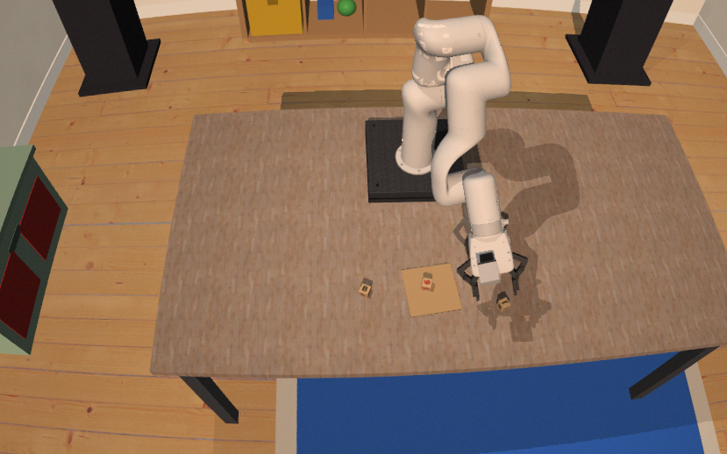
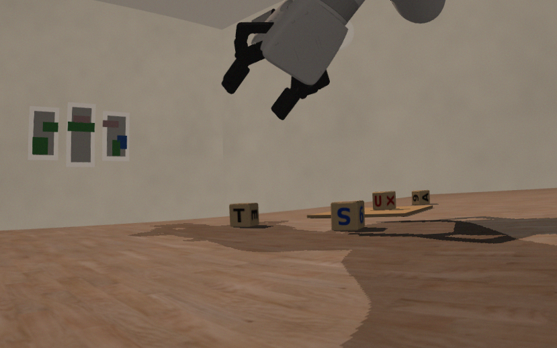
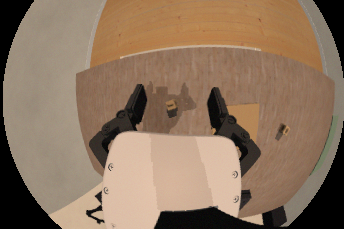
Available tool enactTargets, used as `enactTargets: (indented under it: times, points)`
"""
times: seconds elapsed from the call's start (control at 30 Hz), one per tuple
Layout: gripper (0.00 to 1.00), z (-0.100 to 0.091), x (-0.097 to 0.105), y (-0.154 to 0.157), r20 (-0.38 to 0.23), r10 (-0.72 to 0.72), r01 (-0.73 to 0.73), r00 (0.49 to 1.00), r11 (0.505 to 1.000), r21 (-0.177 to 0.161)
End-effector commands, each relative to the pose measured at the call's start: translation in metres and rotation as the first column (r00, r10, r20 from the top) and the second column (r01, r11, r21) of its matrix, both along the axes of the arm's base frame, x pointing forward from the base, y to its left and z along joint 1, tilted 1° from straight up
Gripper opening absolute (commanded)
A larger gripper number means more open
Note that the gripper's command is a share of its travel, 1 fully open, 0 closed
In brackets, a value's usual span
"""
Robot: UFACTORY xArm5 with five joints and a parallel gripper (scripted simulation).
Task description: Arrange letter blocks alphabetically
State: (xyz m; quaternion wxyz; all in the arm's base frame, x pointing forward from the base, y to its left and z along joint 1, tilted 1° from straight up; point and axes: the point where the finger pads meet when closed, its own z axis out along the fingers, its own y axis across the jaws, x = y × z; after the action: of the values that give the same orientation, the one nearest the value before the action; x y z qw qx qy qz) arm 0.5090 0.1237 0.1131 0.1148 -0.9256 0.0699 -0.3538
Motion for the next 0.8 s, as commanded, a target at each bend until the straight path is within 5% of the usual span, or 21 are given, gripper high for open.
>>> enactTargets:
  times: [0.0, 0.77]
  points:
    - [1.0, 0.006, -0.023, 0.006, 0.074, 0.0, -0.003, 0.997, 0.999, 0.042]
    - [1.0, 0.01, -0.037, 0.009, 0.107, -0.001, -0.006, 0.994, 0.998, 0.064]
